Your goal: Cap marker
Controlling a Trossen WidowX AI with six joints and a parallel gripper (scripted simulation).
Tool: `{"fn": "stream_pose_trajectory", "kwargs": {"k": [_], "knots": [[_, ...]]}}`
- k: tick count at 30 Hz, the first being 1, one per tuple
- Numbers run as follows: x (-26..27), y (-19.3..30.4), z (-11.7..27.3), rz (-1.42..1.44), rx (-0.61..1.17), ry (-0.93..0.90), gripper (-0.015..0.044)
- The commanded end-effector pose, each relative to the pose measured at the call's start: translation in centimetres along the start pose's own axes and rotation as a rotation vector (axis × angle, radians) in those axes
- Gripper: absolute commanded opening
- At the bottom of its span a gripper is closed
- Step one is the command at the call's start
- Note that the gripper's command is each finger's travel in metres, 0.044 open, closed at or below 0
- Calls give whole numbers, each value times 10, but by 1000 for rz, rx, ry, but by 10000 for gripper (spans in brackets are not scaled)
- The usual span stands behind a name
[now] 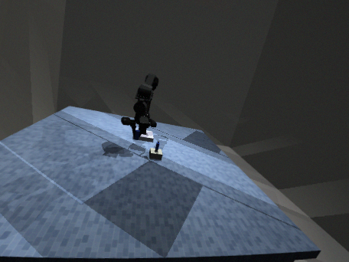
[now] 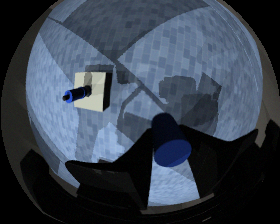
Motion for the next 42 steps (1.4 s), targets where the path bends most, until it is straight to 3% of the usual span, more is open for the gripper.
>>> {"fn": "stream_pose_trajectory", "kwargs": {"k": [1,42], "knots": [[9,-9,5,-5,-4,0,0],[111,-62,32,-23,-4,-7,0]]}}
Point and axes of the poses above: the point midway between the two fingers, 35 mm back from their tips, its own z axis back along the fingers, its own x axis across the jaws, y = z × x, the point moved 3 cm from there along z, back along the fingers, and after that the axes turned 6 degrees about z, right-handed, at the moved point
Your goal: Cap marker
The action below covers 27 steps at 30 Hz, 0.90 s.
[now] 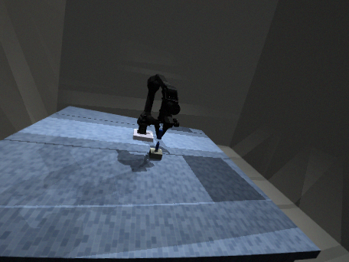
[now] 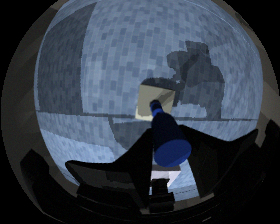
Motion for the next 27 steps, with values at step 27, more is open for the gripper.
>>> {"fn": "stream_pose_trajectory", "kwargs": {"k": [27], "knots": [[2,-3,-35,-7,-2,4,0]]}}
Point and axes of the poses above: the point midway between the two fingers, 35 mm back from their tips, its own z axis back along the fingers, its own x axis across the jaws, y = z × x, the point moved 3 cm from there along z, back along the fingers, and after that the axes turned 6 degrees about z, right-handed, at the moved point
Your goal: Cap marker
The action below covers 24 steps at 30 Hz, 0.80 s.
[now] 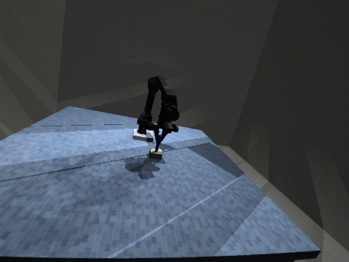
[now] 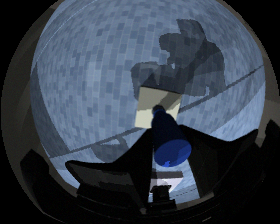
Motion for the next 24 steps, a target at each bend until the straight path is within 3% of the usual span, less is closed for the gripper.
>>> {"fn": "stream_pose_trajectory", "kwargs": {"k": [1,23,24], "knots": [[0,0,-7,-4,-2,3,0],[0,1,-29,-4,-1,2,0],[0,2,-28,0,1,0,26]]}}
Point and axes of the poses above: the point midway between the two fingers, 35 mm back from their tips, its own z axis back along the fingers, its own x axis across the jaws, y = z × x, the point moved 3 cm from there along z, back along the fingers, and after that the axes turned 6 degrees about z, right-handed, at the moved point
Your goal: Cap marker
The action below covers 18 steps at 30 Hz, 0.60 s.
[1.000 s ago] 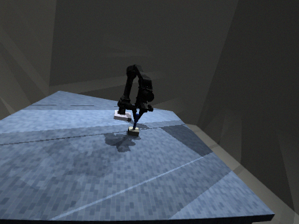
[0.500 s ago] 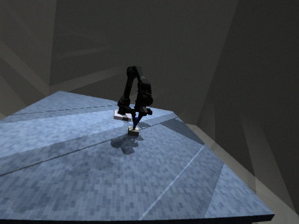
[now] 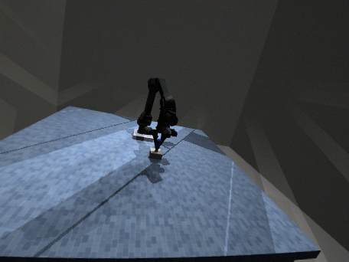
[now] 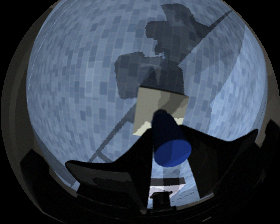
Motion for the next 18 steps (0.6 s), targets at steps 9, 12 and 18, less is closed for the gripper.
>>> {"fn": "stream_pose_trajectory", "kwargs": {"k": [9,12,18], "knots": [[0,0,0,0,0,0,263],[0,0,0,0,0,0,341],[0,0,2,0,0,0,440]]}}
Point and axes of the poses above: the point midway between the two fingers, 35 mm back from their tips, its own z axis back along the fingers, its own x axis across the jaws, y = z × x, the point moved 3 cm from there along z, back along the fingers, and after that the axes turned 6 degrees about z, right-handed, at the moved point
